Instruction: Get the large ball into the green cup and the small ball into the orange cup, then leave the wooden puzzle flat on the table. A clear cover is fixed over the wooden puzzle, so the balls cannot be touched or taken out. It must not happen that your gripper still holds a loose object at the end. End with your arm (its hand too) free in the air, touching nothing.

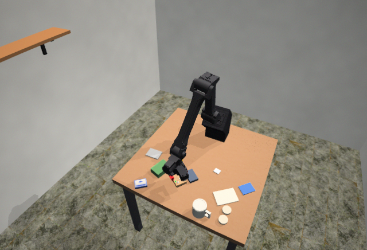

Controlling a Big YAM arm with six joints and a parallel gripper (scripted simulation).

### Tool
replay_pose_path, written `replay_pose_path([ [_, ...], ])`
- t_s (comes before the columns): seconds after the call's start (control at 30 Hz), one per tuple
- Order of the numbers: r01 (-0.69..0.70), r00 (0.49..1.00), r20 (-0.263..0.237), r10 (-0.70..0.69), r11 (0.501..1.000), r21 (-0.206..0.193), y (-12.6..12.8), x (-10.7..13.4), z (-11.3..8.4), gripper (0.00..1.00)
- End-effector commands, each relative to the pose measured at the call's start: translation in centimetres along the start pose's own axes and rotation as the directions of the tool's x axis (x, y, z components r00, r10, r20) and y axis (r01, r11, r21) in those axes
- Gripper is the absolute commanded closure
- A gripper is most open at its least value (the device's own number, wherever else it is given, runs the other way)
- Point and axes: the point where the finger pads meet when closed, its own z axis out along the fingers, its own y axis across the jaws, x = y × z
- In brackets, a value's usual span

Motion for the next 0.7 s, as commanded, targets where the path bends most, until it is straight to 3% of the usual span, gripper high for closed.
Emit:
replay_pose_path([
  [0.0,-0.008,1.0,0.019,0.007,0.998,0.061,-1.4,-0.3,-1.3,0.33],
  [0.33,0.002,0.999,0.038,-0.005,0.996,0.087,-2.0,-1.3,-1.6,0.33],
  [0.67,0.006,1.0,0.021,-0.008,0.999,0.05,-2.2,-1.0,-1.4,0.33],
])
